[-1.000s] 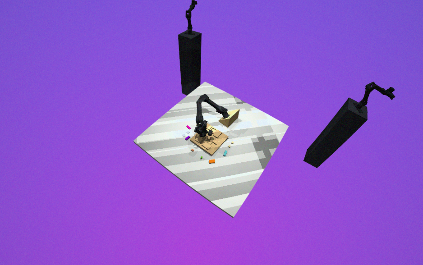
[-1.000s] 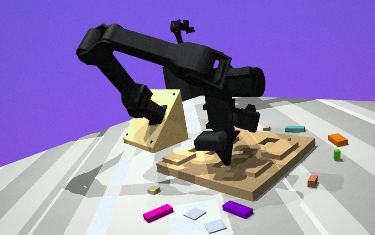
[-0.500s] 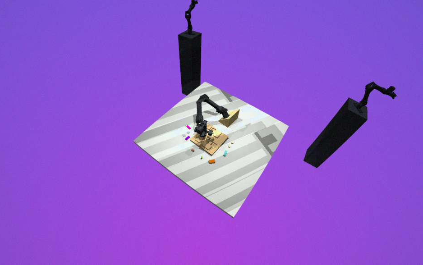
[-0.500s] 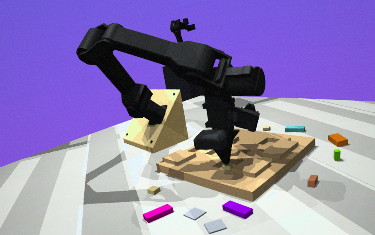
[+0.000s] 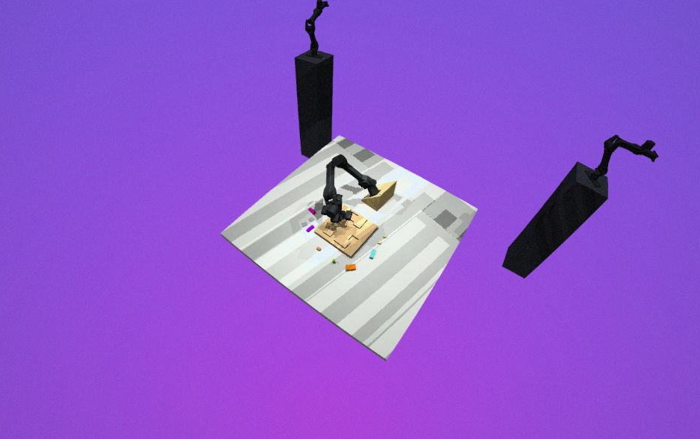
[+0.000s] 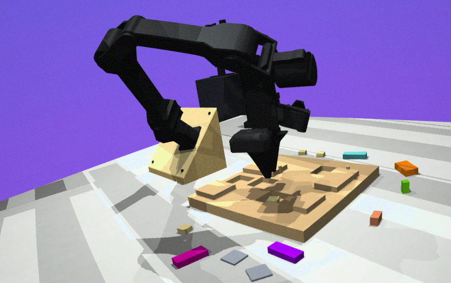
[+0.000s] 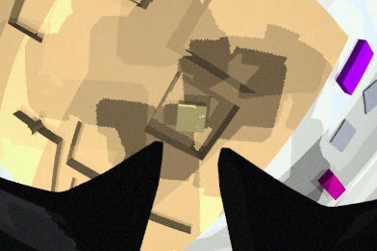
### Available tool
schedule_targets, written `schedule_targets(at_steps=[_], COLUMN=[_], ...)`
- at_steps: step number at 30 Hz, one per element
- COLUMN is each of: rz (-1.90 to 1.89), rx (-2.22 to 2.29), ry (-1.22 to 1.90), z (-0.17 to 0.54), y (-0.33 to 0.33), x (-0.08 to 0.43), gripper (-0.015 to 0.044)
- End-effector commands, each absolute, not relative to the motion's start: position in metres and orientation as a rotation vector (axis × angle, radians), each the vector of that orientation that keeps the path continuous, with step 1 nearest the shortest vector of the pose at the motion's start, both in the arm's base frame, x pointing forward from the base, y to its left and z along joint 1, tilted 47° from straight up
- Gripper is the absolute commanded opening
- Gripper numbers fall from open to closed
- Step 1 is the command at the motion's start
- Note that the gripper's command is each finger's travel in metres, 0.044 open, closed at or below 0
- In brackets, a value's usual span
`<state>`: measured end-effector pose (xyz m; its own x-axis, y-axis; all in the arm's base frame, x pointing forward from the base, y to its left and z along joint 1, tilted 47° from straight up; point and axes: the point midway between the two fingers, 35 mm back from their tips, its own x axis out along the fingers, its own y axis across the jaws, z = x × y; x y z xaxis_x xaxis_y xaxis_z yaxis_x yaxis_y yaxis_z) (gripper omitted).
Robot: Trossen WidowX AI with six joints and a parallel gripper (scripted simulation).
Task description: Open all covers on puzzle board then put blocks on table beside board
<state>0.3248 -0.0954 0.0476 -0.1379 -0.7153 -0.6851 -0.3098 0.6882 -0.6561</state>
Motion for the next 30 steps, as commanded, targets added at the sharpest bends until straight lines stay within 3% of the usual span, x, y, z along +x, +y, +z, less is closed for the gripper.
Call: schedule_targets(at_steps=[1,30], rz=[-0.435,-0.436], rx=[-0.818,-0.819], ry=[1.719,1.719], z=[0.059,0.035], y=[-0.086,-0.111], x=[0.326,0.323], gripper=[0.0144,0.0144])
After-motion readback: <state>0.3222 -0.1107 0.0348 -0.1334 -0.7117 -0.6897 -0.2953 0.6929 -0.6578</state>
